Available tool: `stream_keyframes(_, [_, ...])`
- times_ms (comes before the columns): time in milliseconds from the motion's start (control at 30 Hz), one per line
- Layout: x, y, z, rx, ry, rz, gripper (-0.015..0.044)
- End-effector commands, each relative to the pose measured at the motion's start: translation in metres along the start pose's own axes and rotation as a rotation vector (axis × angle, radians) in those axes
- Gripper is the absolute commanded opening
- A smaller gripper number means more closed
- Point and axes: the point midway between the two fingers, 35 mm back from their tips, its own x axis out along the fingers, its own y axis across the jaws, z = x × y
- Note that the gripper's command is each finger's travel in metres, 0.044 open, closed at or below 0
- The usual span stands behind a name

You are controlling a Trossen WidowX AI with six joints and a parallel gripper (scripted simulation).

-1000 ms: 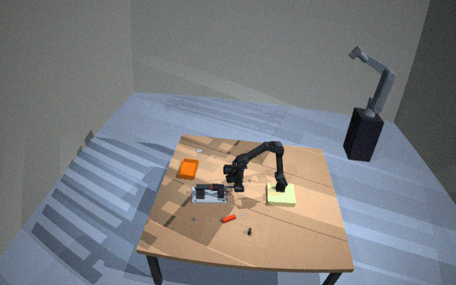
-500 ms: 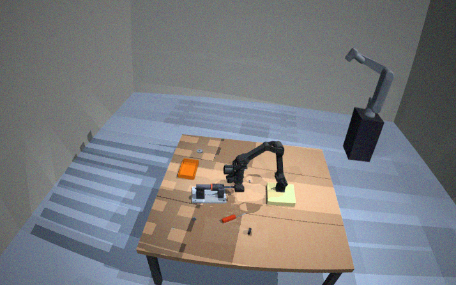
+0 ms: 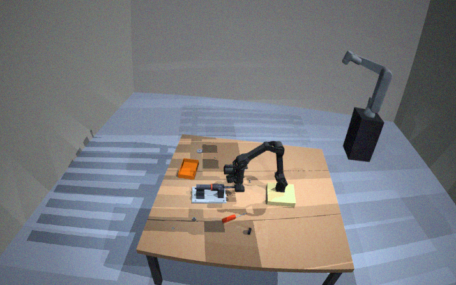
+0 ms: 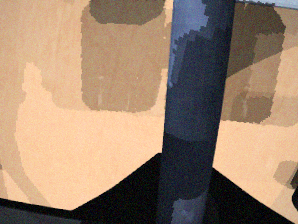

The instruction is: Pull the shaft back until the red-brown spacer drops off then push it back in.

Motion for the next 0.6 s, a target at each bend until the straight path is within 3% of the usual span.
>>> stream_keyframes(0, [0.0003,0.0,-0.0018,0.003,0.005,-0.001,0.0])
stream_keyframes(567, [0.0003,0.0,-0.0034,0.003,0.005,-0.001,0.0])
